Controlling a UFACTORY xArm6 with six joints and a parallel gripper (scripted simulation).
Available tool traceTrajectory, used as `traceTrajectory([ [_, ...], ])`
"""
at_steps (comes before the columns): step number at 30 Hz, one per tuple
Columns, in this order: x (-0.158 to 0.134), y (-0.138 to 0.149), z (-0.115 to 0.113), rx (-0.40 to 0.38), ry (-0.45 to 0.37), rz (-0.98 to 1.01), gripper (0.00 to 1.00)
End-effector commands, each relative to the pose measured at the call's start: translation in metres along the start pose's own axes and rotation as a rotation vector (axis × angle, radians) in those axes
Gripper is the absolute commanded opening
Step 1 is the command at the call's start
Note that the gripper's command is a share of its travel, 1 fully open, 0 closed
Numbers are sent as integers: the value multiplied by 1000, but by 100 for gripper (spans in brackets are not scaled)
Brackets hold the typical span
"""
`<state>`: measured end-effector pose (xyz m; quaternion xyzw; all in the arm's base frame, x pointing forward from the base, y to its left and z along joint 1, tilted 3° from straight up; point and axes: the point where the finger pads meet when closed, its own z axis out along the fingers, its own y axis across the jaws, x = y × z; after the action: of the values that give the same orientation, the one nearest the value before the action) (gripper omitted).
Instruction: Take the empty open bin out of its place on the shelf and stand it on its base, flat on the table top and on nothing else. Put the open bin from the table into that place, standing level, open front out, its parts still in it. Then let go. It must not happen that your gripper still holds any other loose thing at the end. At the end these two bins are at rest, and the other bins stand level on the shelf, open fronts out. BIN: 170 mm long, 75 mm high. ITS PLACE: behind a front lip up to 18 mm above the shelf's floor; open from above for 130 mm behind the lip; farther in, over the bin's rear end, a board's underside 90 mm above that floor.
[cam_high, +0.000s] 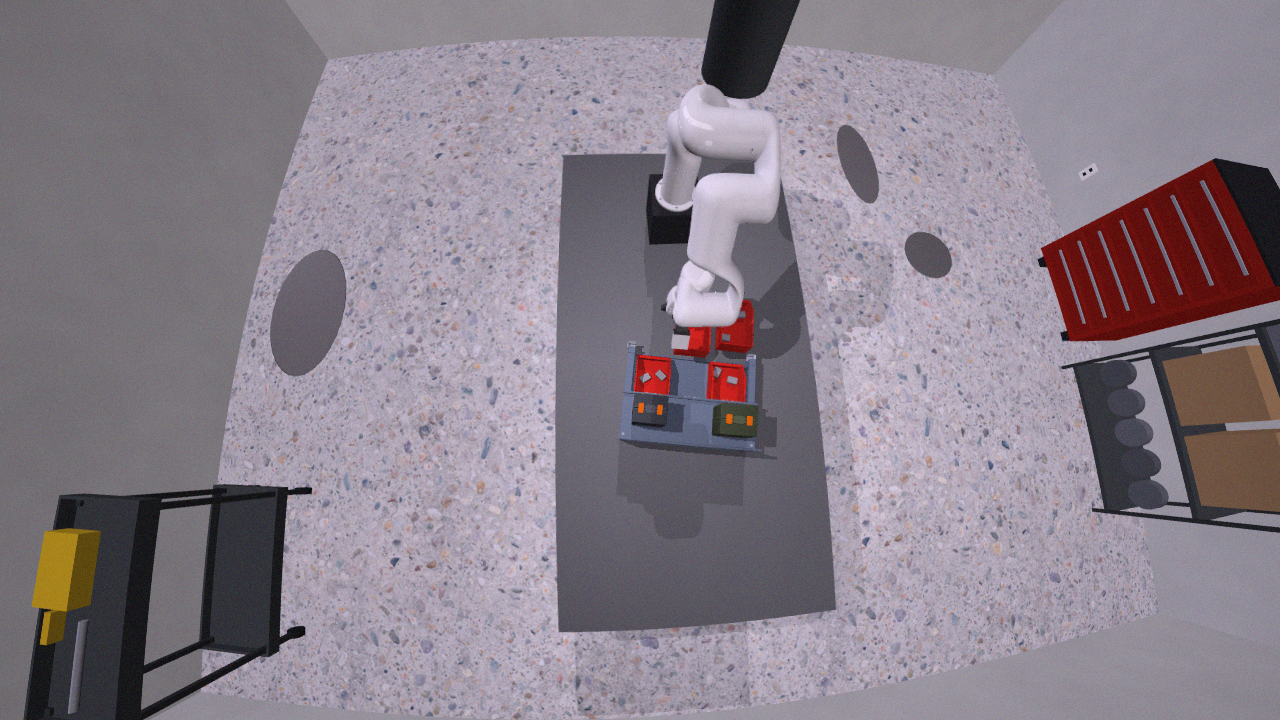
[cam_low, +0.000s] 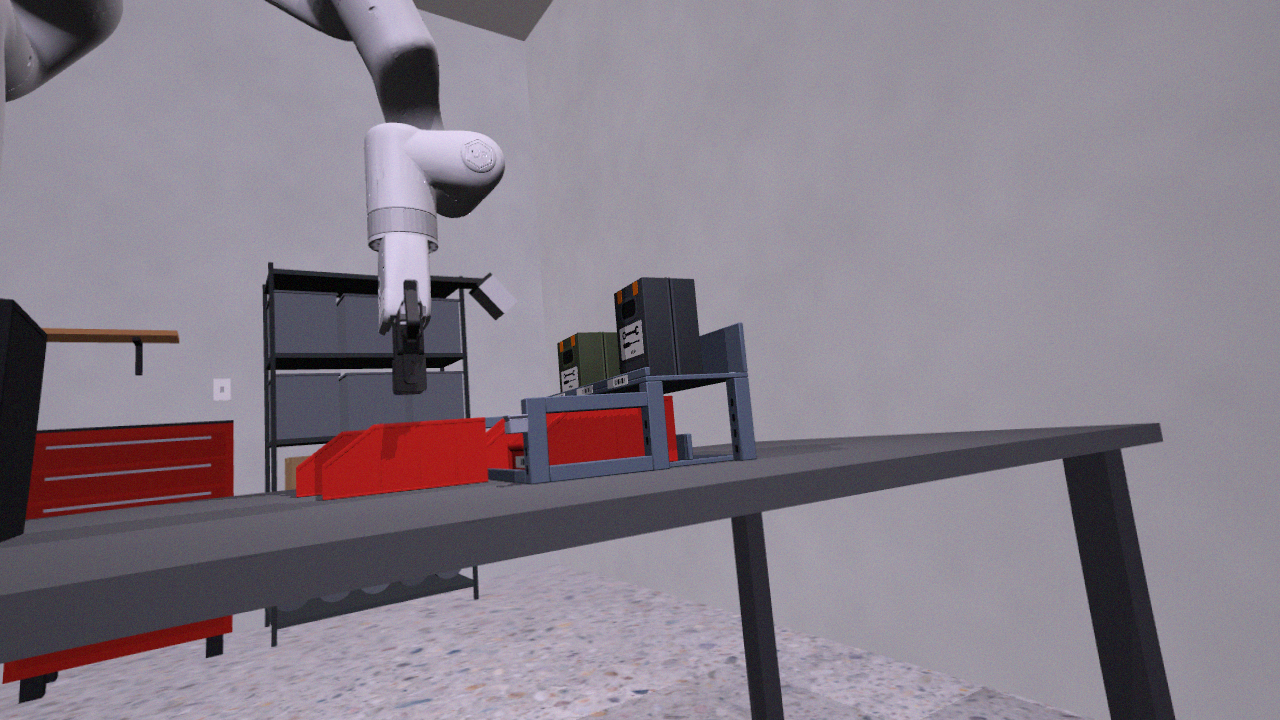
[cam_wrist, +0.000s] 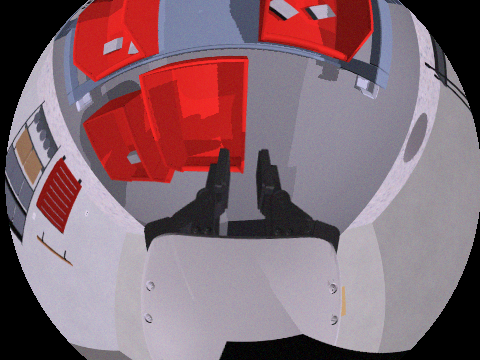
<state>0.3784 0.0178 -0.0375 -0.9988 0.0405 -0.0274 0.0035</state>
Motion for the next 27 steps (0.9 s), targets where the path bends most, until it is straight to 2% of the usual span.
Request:
traceTrajectory([
  [1, 2, 0, 9, 0, 3, 0, 26],
  [14, 2, -1, 21, 0, 3, 0, 26],
  [27, 2, -1, 23, 0, 3, 0, 26],
])
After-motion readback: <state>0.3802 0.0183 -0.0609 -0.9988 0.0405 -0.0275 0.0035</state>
